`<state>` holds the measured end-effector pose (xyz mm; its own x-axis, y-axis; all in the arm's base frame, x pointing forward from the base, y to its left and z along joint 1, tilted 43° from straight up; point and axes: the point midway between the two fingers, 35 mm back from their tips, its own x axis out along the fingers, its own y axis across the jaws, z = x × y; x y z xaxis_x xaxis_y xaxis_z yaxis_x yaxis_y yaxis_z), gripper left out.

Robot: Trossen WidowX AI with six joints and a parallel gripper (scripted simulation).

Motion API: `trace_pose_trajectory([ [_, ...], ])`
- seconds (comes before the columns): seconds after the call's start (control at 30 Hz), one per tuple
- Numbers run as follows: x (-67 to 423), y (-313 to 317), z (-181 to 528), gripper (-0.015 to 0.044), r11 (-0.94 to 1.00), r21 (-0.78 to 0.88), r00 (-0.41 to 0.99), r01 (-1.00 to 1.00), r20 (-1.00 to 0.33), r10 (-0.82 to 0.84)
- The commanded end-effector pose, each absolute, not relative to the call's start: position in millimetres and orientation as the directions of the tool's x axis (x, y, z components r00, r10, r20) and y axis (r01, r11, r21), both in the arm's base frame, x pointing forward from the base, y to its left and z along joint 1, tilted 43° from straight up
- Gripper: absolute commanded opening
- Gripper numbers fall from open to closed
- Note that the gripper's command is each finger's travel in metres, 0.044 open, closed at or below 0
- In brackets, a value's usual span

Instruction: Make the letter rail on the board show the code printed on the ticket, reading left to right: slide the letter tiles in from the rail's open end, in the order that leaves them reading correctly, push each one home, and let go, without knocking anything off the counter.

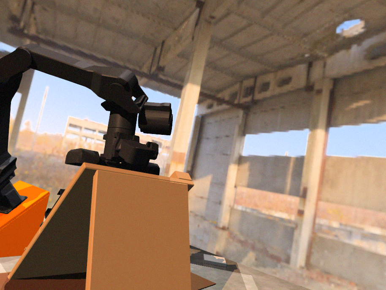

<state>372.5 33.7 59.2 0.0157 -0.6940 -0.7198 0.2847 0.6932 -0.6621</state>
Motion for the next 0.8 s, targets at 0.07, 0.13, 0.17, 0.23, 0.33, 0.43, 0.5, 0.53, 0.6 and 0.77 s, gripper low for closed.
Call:
trace_pose_trajectory([
  [0.07, 372.9, 36.4, 57.9, 0.0, 0.692, -0.663, 0.02, 0.285, -0.718, -0.696],
  [0.13, 373.1, 36.9, 57.5, 0.0, 0.692, -0.663, 0.02, 0.285, -0.718, -0.696],
  [0.17, 373.2, 37.1, 57.4, 0.0, 0.692, -0.663, 0.02, 0.285, -0.718, -0.696],
  [0.23, 373.5, 37.6, 57.0, 0.0, 0.692, -0.663, 0.02, 0.285, -0.718, -0.696],
  [0.33, 374.0, 38.3, 56.4, 0.0, 0.692, -0.663, 0.02, 0.285, -0.718, -0.696],
  [0.43, 374.4, 39.0, 55.8, 0.0, 0.692, -0.663, 0.02, 0.286, -0.718, -0.696],
  [0.5, 374.8, 39.4, 55.4, 0.0, 0.692, -0.663, 0.02, 0.286, -0.718, -0.696],
  [0.53, 374.9, 39.7, 55.2, 0.0, 0.692, -0.663, 0.02, 0.286, -0.718, -0.696],
  [0.6, 375.2, 40.1, 54.9, 0.0, 0.692, -0.663, 0.02, 0.286, -0.718, -0.696],
  [0.77, 375.9, 41.3, 53.9, 0.0, 0.692, -0.663, 0.02, 0.286, -0.718, -0.696],
])
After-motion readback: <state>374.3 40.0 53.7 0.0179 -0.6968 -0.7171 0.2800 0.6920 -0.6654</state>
